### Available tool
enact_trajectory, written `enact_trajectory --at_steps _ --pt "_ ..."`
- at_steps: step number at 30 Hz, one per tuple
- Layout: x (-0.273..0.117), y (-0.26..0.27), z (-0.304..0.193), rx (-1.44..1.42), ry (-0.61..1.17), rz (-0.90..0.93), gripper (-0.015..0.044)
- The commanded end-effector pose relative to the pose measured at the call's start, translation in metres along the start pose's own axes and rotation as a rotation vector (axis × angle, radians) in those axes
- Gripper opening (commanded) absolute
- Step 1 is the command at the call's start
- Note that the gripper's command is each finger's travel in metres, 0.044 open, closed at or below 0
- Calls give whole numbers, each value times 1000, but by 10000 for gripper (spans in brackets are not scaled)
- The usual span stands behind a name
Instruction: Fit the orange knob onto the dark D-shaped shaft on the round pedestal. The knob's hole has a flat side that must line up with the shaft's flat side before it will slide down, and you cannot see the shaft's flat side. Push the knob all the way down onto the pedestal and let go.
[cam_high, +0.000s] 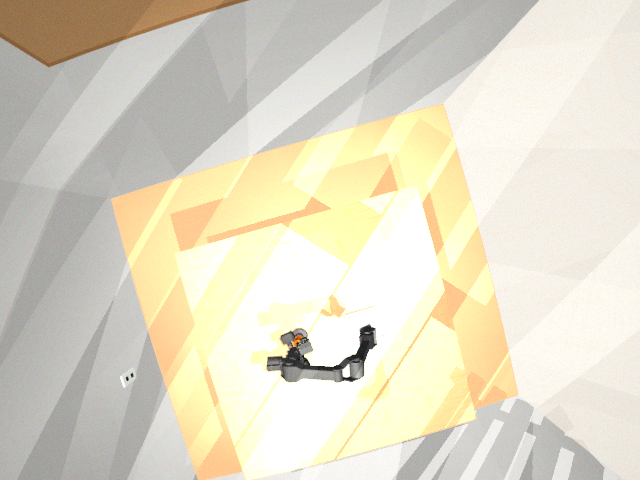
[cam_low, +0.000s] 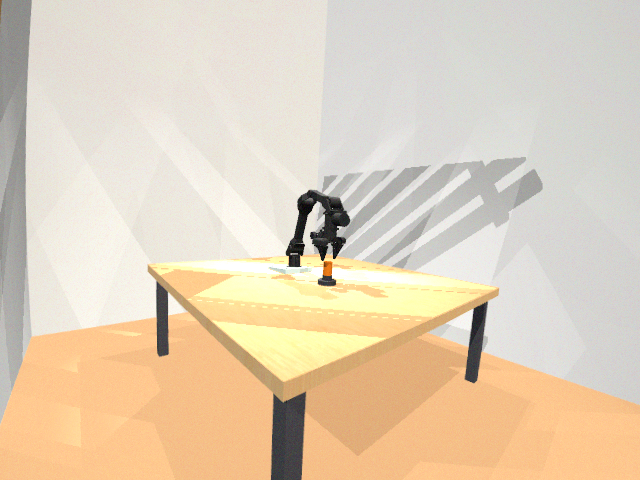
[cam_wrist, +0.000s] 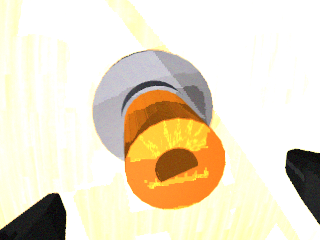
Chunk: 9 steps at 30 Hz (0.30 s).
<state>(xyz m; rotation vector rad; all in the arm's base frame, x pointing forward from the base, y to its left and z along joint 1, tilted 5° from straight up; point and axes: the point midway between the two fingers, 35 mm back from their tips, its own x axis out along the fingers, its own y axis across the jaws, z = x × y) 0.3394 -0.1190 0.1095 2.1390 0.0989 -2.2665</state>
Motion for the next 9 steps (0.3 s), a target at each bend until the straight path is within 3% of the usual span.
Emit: enact_trajectory --at_steps 1,9 --pt "-37 -1 3 -1 15 7 440" --pt "-37 0 0 -1 15 7 440"
